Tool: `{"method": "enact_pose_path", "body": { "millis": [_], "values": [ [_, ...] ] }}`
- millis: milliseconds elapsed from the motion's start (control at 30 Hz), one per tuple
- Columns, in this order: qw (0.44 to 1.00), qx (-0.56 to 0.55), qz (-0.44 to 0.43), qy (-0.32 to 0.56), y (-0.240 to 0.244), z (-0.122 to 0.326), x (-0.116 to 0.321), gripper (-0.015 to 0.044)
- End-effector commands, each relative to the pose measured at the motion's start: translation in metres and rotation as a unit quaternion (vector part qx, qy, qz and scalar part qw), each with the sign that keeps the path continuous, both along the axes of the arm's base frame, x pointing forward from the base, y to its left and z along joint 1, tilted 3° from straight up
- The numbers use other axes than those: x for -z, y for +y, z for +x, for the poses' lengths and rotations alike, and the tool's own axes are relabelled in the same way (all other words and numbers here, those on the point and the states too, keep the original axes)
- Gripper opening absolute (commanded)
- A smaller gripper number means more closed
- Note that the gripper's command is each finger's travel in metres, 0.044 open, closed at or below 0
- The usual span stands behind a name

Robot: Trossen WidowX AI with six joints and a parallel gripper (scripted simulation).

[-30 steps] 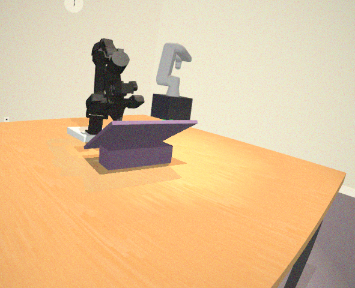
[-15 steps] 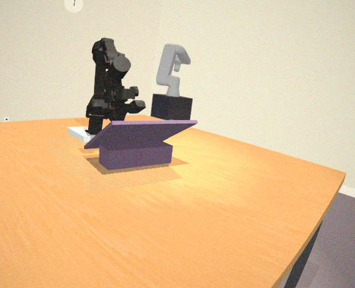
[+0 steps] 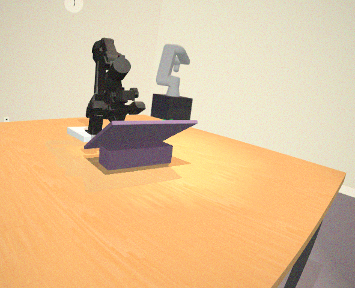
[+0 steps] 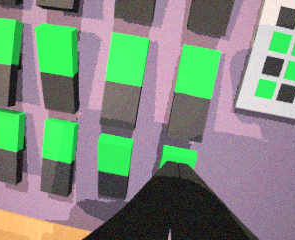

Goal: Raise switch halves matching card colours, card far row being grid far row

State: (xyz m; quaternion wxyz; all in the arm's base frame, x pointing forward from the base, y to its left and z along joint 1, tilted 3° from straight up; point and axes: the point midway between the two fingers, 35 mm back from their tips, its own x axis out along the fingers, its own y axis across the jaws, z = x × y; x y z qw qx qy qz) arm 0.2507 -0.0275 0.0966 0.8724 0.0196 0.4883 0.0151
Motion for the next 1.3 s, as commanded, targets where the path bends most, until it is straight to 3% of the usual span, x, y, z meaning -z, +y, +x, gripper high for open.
{"method": "enact_pose_path", "body": {
  "millis": [0,1267],
  "values": [
    [1.0,0.003,0.0,0.001,-0.0005,0.0,0.0005,0.0],
    [1.0,0.003,0.0,0.001,-0.0003,0.0027,0.0047,0.0]
  ]
}}
